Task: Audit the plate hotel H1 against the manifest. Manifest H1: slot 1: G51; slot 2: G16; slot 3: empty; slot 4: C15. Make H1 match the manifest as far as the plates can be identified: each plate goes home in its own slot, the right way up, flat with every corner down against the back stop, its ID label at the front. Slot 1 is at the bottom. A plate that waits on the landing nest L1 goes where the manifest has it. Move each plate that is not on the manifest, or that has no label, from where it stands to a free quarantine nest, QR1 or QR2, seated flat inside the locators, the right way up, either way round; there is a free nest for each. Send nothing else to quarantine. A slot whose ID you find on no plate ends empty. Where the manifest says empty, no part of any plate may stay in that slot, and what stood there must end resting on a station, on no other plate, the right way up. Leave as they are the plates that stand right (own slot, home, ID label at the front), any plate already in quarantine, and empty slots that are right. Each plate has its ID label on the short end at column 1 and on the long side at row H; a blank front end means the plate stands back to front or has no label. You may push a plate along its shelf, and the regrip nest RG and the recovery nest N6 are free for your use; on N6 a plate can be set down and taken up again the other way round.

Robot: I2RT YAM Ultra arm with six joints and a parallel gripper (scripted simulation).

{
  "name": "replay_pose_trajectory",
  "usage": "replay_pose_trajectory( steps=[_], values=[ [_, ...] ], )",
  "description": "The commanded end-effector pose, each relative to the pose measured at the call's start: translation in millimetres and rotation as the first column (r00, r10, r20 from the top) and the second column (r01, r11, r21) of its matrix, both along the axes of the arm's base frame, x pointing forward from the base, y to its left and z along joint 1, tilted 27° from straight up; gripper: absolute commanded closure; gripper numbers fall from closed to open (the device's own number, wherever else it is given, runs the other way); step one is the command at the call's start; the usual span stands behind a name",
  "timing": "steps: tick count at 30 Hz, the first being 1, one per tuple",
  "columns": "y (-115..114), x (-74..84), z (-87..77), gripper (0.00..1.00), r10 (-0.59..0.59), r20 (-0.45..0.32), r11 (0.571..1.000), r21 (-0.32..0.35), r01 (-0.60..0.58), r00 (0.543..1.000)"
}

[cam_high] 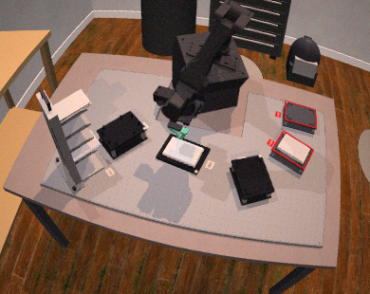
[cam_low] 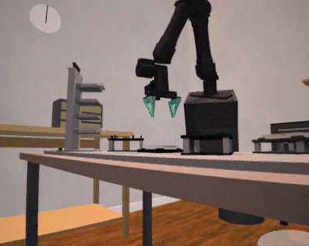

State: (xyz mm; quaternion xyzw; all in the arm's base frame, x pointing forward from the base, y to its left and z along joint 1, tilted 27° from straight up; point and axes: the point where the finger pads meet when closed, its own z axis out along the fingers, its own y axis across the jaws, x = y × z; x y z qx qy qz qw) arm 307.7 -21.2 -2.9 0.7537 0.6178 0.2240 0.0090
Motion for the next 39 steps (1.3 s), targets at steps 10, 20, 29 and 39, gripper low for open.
replay_pose_trajectory(
  steps=[10,20,29,39],
  values=[
    [0.3,23.5,-22.4,0.0,-0.021,0.046,0.999,-0.024,0.022,0.999],
    [5.6,32.3,-42.4,0.0,-0.021,0.046,0.999,-0.023,0.022,0.999],
    [5.6,32.3,-42.4,0.0,-0.021,0.046,0.999,-0.023,0.022,0.999],
    [5.6,32.3,-42.5,0.0,-0.021,0.046,0.999,-0.023,0.022,0.999]
  ],
)
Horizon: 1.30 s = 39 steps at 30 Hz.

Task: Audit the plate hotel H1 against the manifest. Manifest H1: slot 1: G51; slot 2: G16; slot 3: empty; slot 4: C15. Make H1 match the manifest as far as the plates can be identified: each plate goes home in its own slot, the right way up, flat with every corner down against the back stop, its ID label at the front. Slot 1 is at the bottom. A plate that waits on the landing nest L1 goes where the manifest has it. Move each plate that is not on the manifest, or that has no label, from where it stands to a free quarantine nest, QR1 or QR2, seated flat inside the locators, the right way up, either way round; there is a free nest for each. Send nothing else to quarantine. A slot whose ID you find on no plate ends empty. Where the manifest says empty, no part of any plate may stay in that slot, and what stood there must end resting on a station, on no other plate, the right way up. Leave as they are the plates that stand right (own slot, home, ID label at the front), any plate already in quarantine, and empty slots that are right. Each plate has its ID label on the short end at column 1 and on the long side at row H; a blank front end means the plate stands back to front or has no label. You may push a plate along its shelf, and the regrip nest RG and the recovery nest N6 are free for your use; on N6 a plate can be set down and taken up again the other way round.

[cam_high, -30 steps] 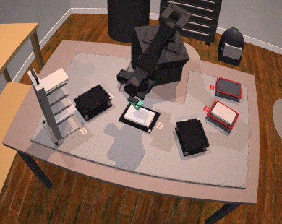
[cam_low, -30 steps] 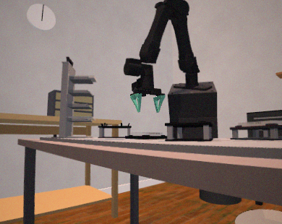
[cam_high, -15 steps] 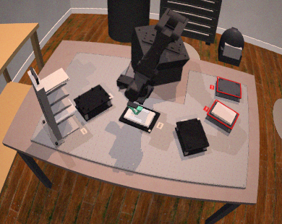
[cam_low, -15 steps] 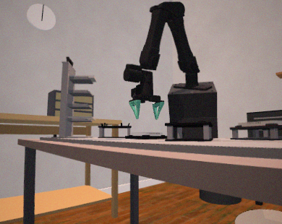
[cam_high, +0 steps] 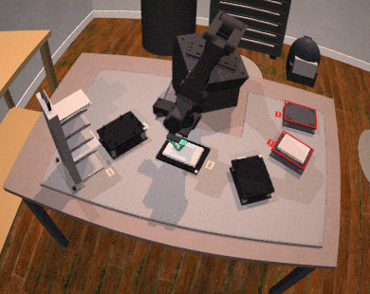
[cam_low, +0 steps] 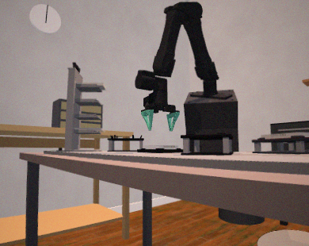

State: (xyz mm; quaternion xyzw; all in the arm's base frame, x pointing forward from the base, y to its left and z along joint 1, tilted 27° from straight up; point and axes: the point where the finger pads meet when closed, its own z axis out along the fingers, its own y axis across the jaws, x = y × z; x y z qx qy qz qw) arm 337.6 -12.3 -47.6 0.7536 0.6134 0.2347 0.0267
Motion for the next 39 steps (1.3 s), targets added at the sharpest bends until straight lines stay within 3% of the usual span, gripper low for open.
replay_pose_trajectory(
  steps=[1,32,39],
  values=[
    [-3.3,2.4,2.2,0.0,-0.007,0.008,1.0,-0.012,0.007,1.0],
    [-3.3,2.4,2.2,0.0,-0.007,0.008,1.0,-0.012,0.007,1.0],
    [-1.1,6.0,-6.1,0.0,-0.007,0.008,1.0,-0.012,0.007,1.0]
  ],
)
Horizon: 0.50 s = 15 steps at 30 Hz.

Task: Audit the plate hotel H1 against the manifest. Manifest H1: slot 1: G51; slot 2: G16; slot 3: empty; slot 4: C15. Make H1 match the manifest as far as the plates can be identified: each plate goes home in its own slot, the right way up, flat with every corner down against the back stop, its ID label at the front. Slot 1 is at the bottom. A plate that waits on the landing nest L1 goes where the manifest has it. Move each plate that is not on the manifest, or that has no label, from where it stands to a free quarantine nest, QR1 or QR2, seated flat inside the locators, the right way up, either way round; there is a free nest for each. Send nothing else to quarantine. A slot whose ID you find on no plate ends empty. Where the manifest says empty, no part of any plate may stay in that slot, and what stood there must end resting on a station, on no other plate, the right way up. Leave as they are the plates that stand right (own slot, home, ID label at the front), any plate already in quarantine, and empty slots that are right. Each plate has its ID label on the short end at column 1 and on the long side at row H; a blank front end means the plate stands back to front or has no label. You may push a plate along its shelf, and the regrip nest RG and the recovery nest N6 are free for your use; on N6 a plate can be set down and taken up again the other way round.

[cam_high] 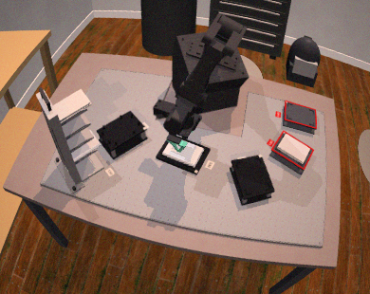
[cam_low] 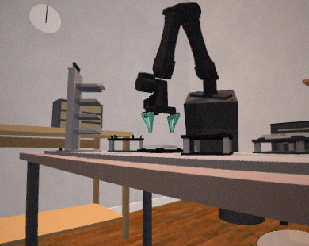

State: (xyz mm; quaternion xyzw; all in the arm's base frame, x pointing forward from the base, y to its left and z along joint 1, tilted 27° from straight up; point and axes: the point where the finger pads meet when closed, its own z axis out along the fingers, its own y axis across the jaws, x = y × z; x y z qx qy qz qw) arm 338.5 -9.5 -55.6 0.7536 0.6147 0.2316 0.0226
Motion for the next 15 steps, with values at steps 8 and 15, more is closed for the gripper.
replay_pose_trajectory(
  steps=[8,15],
  values=[
    [-2.0,8.2,-5.2,0.0,-0.011,0.018,1.0,-0.014,0.011,1.0],
    [0.2,11.8,-13.5,0.0,-0.011,0.018,1.0,-0.014,0.011,1.0]
  ],
)
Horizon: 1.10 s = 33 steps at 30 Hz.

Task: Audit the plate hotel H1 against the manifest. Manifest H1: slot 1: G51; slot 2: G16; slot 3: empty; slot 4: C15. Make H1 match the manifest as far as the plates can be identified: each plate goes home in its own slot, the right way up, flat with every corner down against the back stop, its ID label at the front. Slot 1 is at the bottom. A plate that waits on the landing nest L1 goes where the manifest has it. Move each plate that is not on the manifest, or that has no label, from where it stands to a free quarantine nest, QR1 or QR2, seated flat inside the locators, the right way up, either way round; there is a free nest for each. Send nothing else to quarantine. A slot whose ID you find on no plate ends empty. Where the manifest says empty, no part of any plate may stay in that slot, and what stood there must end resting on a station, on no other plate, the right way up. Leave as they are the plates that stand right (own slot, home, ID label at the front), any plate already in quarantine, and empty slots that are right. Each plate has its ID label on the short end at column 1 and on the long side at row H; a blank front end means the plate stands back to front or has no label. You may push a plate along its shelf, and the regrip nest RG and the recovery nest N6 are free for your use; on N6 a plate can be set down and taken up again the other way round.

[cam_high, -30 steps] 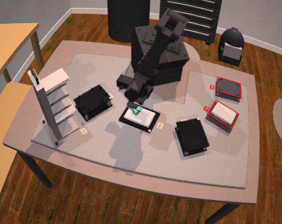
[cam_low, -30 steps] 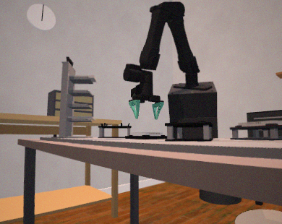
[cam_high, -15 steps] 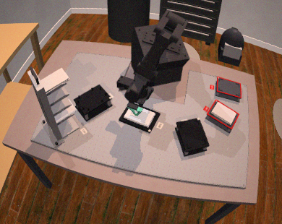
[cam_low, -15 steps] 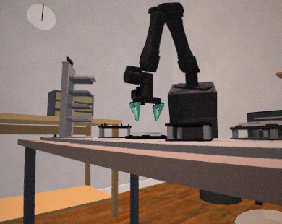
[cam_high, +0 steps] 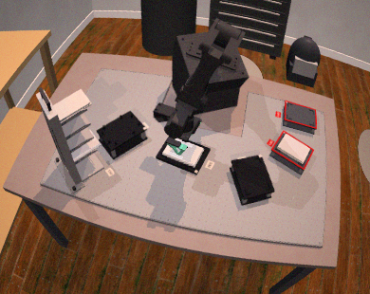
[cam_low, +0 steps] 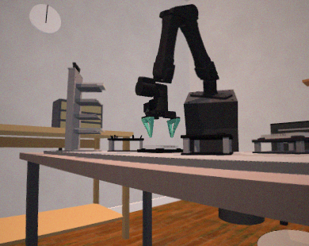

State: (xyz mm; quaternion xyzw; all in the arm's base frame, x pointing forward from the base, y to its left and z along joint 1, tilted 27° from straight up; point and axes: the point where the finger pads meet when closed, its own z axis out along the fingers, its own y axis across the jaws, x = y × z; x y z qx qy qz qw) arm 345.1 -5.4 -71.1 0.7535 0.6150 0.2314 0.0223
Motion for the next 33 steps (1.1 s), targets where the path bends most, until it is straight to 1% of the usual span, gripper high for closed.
replay_pose_trajectory(
  steps=[1,33],
  values=[
    [-3.6,5.8,0.7,0.0,-0.011,0.018,1.0,-0.014,0.012,1.0],
    [5.3,20.3,-32.5,0.0,-0.012,0.018,1.0,-0.013,0.012,1.0]
  ],
)
